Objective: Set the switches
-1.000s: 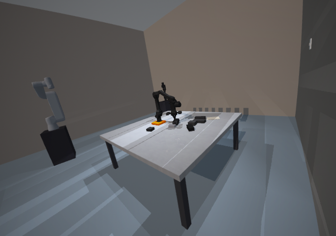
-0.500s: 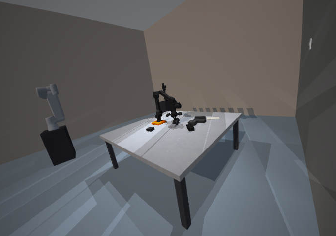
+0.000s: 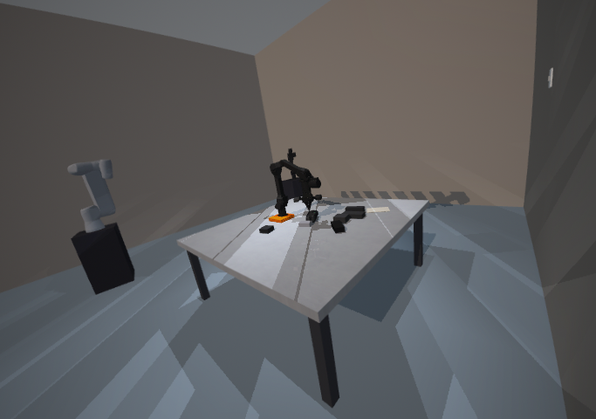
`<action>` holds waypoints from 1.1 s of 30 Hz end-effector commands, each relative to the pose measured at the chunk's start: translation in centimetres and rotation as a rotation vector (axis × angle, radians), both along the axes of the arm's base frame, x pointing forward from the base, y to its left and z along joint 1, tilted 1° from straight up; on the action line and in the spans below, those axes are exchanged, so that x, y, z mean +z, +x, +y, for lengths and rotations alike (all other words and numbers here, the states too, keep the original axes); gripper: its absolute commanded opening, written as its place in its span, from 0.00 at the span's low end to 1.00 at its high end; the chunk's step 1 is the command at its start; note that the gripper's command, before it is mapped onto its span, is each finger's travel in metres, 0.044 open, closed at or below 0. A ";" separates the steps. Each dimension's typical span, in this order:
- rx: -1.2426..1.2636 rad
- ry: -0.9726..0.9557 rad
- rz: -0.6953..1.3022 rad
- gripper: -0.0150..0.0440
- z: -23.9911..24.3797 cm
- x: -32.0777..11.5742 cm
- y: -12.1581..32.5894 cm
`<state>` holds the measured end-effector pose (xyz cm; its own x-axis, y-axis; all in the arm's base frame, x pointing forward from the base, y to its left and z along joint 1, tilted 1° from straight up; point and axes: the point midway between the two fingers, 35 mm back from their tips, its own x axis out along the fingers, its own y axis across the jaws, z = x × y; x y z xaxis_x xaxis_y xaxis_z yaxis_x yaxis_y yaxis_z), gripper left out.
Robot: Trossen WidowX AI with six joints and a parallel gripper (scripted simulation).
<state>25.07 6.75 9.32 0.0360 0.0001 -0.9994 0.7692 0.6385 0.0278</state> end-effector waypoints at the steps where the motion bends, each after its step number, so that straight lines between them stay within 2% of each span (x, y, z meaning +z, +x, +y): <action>1: 0.005 0.006 -0.015 0.25 0.1 1.3 0.2; 9: 0.002 0.004 -0.019 0.25 -1.7 1.6 4.3; 33: 0.002 0.004 -0.019 0.25 -1.7 -1.7 4.5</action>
